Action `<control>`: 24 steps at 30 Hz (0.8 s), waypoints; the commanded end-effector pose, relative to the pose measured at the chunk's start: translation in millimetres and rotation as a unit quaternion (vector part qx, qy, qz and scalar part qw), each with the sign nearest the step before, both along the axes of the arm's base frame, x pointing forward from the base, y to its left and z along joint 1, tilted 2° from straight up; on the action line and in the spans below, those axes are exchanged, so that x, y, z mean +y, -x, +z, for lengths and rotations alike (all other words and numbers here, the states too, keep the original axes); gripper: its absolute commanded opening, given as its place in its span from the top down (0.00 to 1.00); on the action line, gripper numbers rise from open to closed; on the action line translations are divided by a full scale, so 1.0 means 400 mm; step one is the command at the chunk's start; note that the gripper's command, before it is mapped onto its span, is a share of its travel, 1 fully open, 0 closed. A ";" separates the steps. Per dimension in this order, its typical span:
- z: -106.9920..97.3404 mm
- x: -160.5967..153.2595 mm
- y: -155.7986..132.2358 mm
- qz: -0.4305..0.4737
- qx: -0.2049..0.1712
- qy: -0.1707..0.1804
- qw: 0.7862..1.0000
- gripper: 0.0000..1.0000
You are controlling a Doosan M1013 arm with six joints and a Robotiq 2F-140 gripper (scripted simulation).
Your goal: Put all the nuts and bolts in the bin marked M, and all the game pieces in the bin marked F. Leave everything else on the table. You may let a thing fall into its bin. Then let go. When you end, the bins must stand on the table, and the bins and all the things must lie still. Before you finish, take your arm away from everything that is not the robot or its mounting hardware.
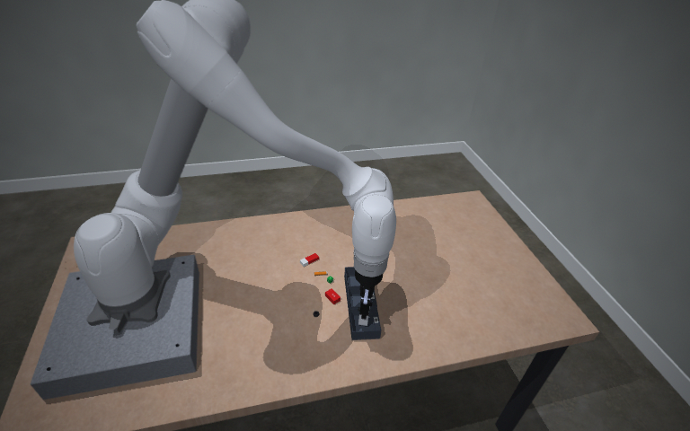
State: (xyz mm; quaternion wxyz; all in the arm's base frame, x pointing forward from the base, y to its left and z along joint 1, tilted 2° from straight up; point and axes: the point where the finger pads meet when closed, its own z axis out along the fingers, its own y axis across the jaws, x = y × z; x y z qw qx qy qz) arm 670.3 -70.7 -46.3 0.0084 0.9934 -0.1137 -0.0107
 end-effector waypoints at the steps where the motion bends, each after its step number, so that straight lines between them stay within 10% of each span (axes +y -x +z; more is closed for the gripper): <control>1: 0.000 0.000 0.000 0.000 0.000 0.000 1.000 0.95; 24: 0.030 0.001 -0.001 0.000 0.000 0.000 1.000 0.95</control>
